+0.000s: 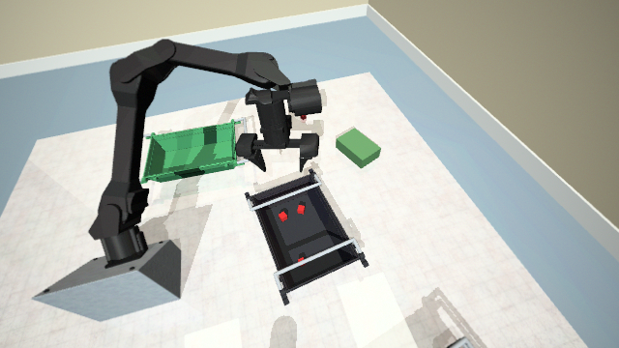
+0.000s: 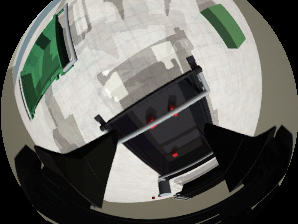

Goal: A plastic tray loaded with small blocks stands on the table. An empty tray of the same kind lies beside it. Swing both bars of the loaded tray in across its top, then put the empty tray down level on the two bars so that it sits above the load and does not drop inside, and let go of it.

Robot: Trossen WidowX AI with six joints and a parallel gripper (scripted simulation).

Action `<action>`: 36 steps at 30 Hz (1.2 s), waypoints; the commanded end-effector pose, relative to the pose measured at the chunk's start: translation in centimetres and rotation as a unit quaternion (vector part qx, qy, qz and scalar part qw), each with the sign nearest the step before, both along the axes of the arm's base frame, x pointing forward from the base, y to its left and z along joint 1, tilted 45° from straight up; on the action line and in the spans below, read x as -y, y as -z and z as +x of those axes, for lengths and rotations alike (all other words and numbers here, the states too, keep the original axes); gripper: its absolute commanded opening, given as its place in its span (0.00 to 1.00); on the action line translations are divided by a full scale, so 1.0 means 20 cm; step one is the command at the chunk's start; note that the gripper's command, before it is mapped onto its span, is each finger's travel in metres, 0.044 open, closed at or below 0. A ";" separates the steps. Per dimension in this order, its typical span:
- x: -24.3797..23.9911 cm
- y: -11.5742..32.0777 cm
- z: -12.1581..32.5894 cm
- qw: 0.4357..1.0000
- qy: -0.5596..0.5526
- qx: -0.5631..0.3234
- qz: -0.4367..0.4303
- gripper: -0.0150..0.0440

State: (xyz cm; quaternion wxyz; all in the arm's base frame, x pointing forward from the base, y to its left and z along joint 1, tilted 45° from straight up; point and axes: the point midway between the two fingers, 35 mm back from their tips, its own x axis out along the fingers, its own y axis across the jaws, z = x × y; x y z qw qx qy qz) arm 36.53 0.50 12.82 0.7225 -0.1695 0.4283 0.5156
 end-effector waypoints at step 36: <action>-0.89 -0.31 -1.14 0.593 -0.602 0.533 -0.044 1.00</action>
